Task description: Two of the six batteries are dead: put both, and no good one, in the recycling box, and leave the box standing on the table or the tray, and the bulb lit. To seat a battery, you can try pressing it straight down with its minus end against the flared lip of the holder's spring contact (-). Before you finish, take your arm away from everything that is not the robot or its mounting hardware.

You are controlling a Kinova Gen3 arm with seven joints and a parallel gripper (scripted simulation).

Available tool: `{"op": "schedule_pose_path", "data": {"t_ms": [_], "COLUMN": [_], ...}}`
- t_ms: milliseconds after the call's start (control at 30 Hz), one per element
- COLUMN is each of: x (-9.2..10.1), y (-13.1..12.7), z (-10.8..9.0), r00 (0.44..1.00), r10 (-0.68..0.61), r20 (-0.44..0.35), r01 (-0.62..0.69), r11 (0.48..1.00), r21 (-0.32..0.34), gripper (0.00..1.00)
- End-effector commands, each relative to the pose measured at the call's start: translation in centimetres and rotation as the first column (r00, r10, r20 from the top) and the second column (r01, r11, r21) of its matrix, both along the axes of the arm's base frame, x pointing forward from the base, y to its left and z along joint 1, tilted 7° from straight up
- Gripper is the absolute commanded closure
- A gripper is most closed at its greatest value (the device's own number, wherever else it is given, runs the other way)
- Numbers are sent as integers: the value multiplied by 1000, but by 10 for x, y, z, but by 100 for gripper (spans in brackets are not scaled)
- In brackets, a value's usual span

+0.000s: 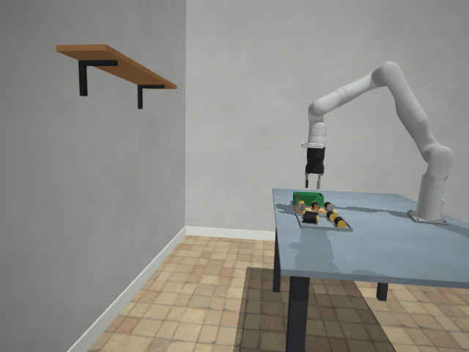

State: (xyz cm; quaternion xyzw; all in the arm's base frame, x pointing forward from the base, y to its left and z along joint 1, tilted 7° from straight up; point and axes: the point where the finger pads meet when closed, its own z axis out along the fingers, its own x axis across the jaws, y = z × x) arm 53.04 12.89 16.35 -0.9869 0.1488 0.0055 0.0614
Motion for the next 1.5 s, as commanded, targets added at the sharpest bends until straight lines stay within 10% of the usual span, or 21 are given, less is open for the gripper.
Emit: {"op": "schedule_pose_path", "data": {"t_ms": [0,667,1467], "x": [0,0,0], "y": [2,2,2], "z": [2,2,2], "r00": [1000,949,725], "r10": [-13,-313,-683], "r20": [2,-36,-83], "r01": [13,314,684], "r11": [1000,950,729], "r21": [-1,-4,-27], "gripper": [10,10,10]}}
